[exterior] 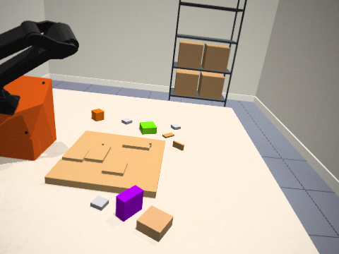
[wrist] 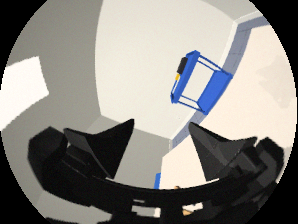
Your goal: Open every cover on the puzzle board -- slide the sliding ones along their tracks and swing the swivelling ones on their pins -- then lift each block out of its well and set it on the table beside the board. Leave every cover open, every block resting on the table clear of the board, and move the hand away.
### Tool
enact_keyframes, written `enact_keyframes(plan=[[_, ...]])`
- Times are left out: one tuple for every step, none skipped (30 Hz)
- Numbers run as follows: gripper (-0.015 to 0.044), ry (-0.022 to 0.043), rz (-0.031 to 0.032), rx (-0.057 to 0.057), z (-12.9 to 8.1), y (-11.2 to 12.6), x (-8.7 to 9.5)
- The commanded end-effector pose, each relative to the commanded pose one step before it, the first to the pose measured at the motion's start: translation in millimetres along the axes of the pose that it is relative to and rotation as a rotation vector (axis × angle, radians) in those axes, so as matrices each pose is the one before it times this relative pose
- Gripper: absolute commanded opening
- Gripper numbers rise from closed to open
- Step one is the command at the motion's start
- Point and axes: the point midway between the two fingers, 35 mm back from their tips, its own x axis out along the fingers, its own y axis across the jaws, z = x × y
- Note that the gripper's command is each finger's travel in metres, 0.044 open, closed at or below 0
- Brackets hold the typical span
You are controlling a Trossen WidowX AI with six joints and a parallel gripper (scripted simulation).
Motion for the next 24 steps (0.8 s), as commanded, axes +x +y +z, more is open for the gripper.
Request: enact_keyframes(plan=[[0.0374, 0.00021, 0.00032, 0.0004, 0.12, -0.08, 0.12], [0.0348, 0.00063, 0.00095, 0.0011, 0.36, -0.24, 0.37], [0.0321, 0.00106, 0.00149, 0.0019, 0.58, -0.42, 0.62], [0.0295, 0.00131, 0.00166, 0.0023, 0.67, -0.55, 0.76], [0.0269, -0.00027, 0.00137, 0.0039, 1.02, -0.56, 0.91], [0.0243, -0.00298, 0.00091, 0.0067, 1.63, -0.56, 1.15], [0.0216, -0.00294, 0.00063, 0.0066, 1.59, -0.63, 1.17], [0.019, -0.00347, 0.00028, 0.0071, 1.68, -0.68, 1.23], [0.0164, -0.00482, -0.0002, 0.0084, 1.96, -0.72, 1.35], [0.0138, -0.00477, -0.00051, 0.0083, 1.92, -0.79, 1.37], [0.0111, -0.00518, -0.00097, 0.0094, 2.08, -0.97, 1.56], [0.0085, -0.00523, -0.0014, 0.0095, 2.08, -1.09, 1.62], [0.0059, -0.00514, -0.00181, 0.0094, 2.02, -1.17, 1.65], [0.0033, -0.00505, -0.00221, 0.0093, 1.96, -1.26, 1.68], [0.0006, -0.00495, -0.00261, 0.0092, 1.9, -1.35, 1.71], [0.0, -0.00484, -0.00301, 0.0091, 1.84, -1.44, 1.73], [0.0, -0.00472, -0.00341, 0.009, 1.77, -1.52, 1.76], [0.0, -0.0046, -0.0038, 0.0088, 1.71, -1.6, 1.78], [0.0, -0.00447, -0.00419, 0.0087, 1.64, -1.69, 1.81], [0.0, -0.00434, -0.00458, 0.0085, 1.57, -1.77, 1.83], [0.0, -0.00433, -0.00495, 0.0085, 1.51, -1.85, 1.86], [0.0, -0.00418, -0.00534, 0.0083, 1.44, -1.93, 1.88], [0.0, -0.00402, -0.00573, 0.0082, 1.36, -2.01, 1.9], [0.0, -0.00386, -0.00611, 0.008, 1.28, -2.08, 1.92]])
